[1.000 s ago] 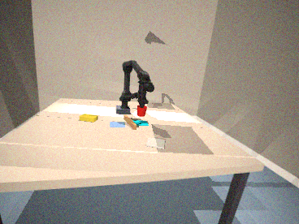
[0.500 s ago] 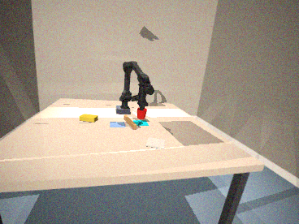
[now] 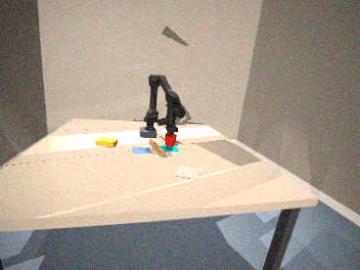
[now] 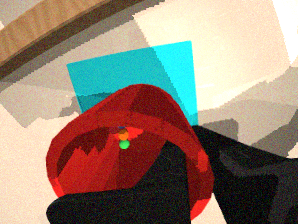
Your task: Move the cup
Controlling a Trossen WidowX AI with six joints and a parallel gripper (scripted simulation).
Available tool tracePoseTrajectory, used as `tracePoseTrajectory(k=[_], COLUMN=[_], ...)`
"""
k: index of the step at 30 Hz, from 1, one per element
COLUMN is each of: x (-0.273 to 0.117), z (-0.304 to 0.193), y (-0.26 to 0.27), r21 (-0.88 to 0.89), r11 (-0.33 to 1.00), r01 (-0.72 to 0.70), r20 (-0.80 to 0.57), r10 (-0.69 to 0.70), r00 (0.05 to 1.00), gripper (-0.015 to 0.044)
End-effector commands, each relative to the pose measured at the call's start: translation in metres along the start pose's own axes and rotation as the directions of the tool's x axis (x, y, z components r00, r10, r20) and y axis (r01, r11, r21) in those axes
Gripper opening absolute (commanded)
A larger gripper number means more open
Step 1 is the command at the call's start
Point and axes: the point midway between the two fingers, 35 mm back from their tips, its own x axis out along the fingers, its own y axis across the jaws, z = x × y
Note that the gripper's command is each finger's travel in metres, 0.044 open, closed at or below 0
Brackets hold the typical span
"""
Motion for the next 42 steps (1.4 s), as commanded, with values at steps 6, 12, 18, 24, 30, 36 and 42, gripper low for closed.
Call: tracePoseTrajectory(k=[6,12,18,24,30,36,42], x=[0.013,0.01,0.01,0.01,0.01,0.004,-0.005], z=[0.0,0.0,0.0,0.0,0.0,0.0,-0.001], y=[-0.001,-0.001,-0.001,-0.001,-0.001,0.0,0.0], r21=[0.003,0.0,0.0,0.0,0.0,0.0,0.001], r11=[1.0,1.0,1.0,1.0,1.0,1.0,1.0], r01=[-0.002,0.001,0.001,0.001,0.001,0.001,0.0], r20=[0.004,0.0,0.0,0.0,0.0,0.001,0.001], r10=[0.002,-0.001,-0.001,-0.001,-0.001,-0.001,0.0], r00=[1.0,1.0,1.0,1.0,1.0,1.0,1.0], gripper=[0.0,0.0,0.0,0.0128,0.0128,0.0128,0.0128])
